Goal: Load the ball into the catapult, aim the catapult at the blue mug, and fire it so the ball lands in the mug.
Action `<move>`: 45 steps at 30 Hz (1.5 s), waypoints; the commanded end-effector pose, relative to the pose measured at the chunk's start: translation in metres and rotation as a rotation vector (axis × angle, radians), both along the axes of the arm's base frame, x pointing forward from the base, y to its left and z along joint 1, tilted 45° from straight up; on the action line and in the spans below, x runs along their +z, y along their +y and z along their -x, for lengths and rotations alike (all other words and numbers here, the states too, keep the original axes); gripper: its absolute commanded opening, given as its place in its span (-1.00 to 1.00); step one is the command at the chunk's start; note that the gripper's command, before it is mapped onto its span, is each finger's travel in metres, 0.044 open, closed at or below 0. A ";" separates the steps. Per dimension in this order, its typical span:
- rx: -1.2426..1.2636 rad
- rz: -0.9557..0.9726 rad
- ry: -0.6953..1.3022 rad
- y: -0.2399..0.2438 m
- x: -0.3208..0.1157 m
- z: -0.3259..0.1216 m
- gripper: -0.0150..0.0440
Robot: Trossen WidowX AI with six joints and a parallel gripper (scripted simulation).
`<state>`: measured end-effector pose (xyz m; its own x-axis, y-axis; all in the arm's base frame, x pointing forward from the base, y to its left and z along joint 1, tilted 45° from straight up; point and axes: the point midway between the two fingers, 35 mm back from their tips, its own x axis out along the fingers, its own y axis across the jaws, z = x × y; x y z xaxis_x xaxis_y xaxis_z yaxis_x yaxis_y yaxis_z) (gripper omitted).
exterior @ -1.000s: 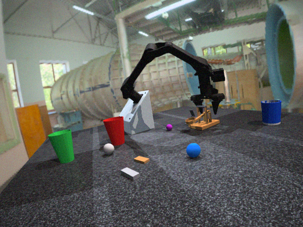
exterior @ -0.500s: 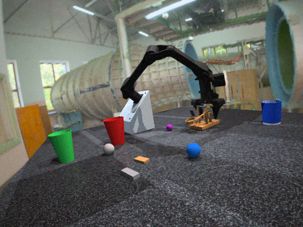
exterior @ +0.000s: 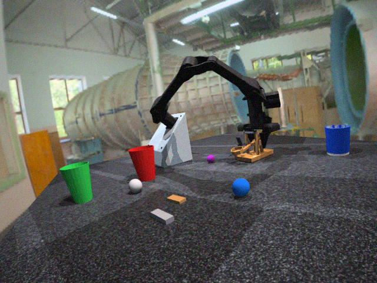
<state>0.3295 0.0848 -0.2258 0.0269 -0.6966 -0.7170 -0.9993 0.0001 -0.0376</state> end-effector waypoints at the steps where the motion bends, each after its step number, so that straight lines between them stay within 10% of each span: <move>1: -0.001 0.000 -0.004 0.000 0.001 -0.001 -0.09; 7: 0.000 -0.003 0.000 0.034 0.034 0.001 -0.49; 45: -0.729 -0.027 -0.717 0.026 0.043 -0.025 -0.49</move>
<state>0.3480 0.1071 -0.1881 0.0158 -0.7018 -0.7122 -0.5294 0.5984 -0.6014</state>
